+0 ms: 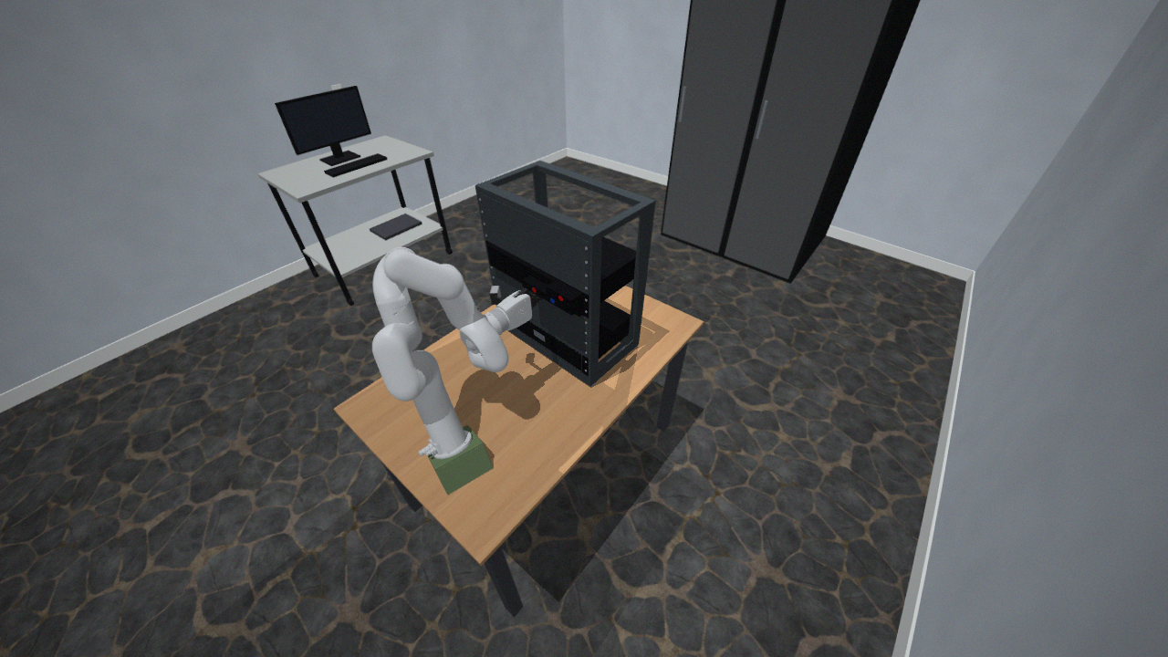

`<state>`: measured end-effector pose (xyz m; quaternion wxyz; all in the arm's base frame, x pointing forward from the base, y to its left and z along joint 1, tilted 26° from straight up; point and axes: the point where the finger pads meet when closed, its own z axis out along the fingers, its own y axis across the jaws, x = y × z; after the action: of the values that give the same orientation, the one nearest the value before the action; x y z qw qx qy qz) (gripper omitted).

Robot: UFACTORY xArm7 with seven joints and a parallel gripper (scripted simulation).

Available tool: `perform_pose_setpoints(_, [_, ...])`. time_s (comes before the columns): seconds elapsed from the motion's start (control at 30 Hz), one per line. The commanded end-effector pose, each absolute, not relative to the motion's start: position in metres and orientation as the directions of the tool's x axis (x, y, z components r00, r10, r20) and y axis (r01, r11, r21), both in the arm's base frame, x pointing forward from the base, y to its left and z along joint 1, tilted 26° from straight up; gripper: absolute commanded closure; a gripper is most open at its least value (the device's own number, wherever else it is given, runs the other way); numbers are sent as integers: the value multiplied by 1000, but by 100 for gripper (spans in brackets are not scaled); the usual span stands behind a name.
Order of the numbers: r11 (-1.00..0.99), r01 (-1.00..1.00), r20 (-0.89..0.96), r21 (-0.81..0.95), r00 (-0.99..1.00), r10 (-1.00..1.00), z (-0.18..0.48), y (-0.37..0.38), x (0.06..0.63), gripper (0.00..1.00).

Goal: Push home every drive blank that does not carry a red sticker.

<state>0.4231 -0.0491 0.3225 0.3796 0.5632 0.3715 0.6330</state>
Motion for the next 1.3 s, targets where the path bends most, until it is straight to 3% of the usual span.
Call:
perform_pose_setpoints(0.0, [-435, -65, 430, 898, -77, 900, 323, -50, 424, 100])
perform_pose_setpoints(0.4, [-435, -65, 430, 898, -77, 900, 323, -50, 418, 100])
perform_pose_setpoints(0.8, [-435, -65, 430, 898, -77, 900, 317, -53, 353, 100])
perform_pose_setpoints(1.27, [-433, -64, 431, 899, -48, 901, 315, -54, 329, 100])
